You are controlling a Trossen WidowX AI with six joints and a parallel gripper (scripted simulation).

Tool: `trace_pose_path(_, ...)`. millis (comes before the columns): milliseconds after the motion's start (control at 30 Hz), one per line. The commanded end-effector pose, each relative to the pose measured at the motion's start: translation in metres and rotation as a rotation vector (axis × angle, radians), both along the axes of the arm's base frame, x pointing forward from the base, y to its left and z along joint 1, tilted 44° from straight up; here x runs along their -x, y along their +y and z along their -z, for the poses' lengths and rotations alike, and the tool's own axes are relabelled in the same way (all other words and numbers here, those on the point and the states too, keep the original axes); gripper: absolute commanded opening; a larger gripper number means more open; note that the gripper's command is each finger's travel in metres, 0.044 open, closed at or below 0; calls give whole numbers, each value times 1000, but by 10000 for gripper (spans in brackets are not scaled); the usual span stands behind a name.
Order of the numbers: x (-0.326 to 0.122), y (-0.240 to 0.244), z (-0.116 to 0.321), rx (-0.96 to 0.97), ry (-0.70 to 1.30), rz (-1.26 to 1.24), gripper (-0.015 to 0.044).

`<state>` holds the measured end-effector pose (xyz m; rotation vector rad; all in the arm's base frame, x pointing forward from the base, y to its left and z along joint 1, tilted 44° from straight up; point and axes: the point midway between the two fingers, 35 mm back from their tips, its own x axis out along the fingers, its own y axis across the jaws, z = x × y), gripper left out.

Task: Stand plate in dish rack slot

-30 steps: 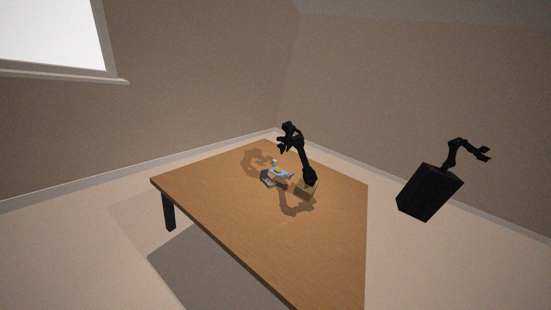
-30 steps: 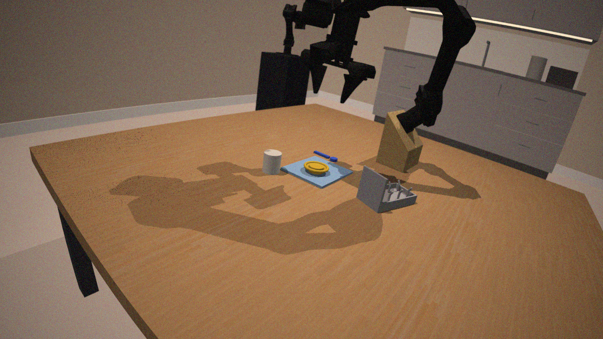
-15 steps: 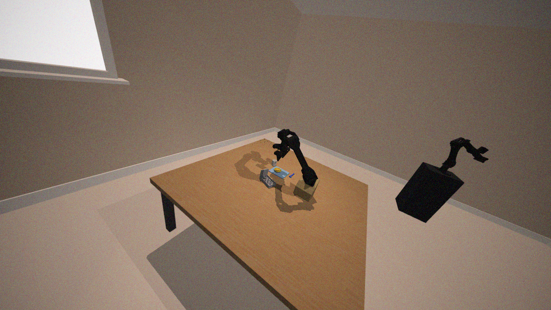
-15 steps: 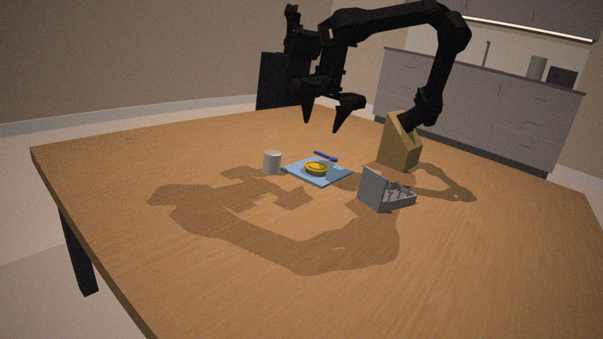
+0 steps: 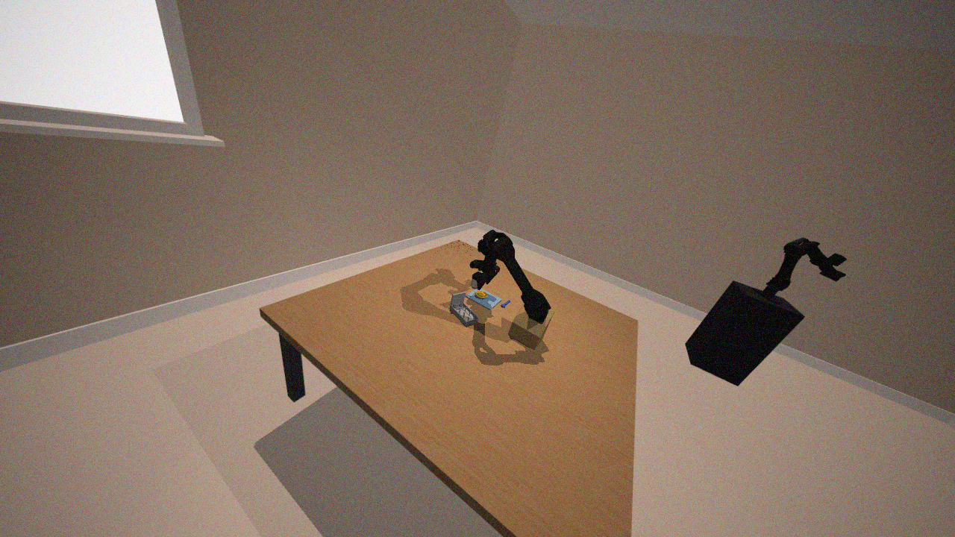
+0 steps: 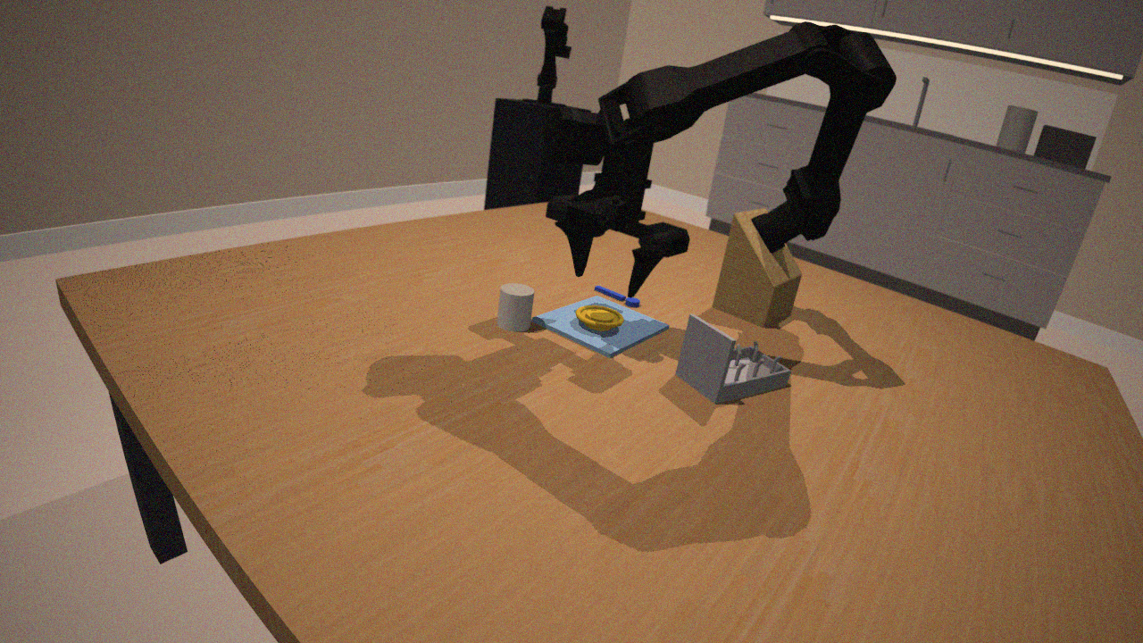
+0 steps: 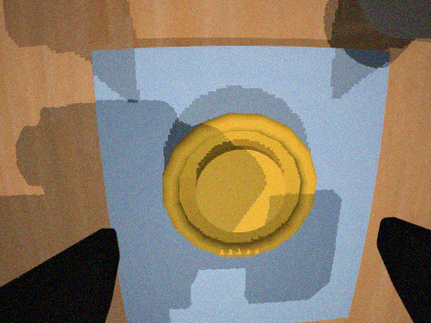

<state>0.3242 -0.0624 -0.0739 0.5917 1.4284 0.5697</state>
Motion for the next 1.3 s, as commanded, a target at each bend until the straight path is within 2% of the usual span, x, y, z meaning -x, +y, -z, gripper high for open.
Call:
trace_pose_path(0,1,8,7,-7,6,2,400)
trace_pose_path(1000,0,38,42,-9,6,1,400)
trace_pose_path(1067,0,38,42,-9,6,1,362)
trace_pose_path(1267,0,38,42,-9,6,1,362)
